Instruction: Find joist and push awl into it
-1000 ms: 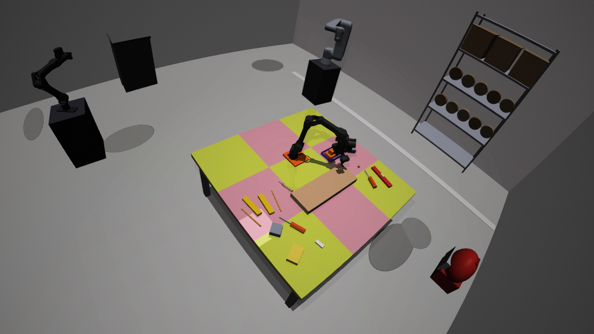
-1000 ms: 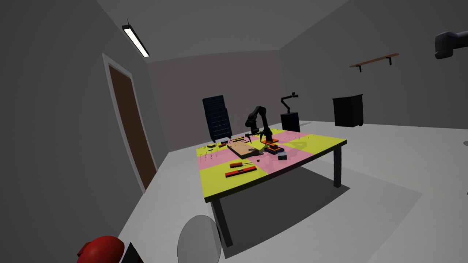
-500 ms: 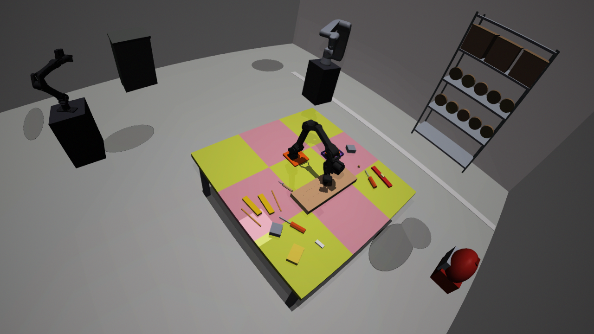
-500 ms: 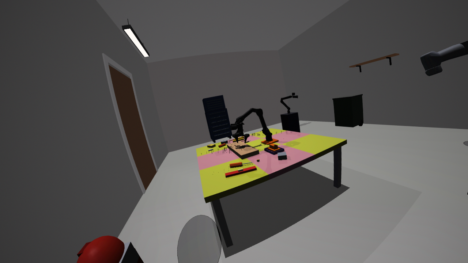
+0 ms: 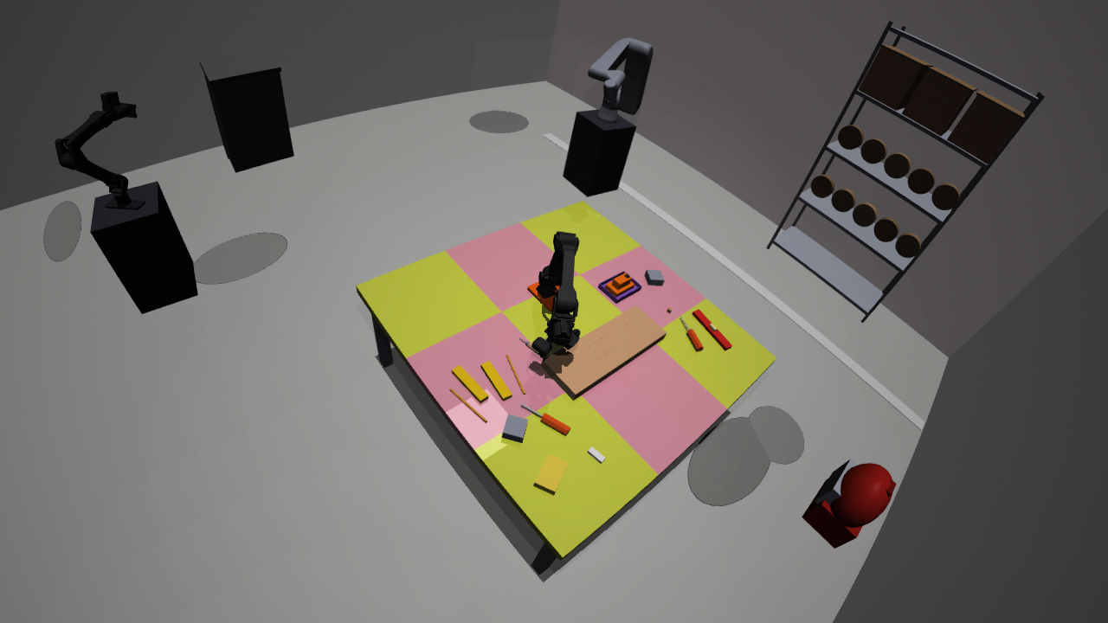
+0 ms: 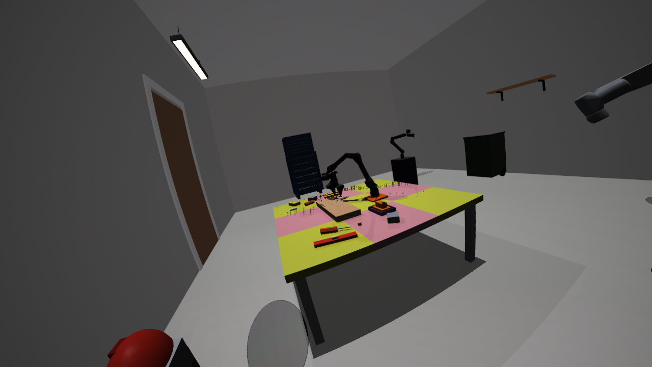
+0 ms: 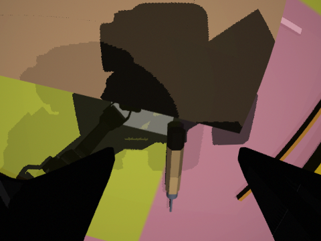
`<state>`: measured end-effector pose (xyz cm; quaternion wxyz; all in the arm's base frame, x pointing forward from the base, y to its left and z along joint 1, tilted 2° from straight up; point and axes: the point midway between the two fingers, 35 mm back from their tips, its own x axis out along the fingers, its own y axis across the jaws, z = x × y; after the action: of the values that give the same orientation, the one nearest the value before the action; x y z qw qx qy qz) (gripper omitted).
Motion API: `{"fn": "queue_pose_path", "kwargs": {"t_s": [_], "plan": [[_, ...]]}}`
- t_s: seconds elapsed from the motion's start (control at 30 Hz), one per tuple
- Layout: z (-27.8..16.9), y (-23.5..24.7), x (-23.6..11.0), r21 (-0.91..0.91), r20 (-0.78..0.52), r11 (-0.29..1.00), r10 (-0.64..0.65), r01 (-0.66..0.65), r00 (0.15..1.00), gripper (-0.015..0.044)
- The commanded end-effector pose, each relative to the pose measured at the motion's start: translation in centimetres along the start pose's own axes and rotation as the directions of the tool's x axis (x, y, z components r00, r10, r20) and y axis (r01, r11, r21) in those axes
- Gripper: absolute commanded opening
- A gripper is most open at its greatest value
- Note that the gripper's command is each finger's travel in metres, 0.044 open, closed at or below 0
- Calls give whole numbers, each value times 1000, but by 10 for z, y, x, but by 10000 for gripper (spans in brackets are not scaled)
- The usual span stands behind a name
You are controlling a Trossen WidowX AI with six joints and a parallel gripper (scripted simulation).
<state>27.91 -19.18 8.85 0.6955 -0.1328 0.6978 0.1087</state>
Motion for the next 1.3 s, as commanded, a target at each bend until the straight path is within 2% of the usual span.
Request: {"fn": "queue_pose_path", "kwargs": {"t_s": [0.0, 0.5, 1.27], "plan": [[-15, -10, 1, 26, -7, 1000, 9, -9, 1000, 440], [-19, -4, 2, 26, -8, 1000, 10, -10, 1000, 440], [-17, -4, 39, 26, -8, 1000, 10, -10, 1000, 440]]}}
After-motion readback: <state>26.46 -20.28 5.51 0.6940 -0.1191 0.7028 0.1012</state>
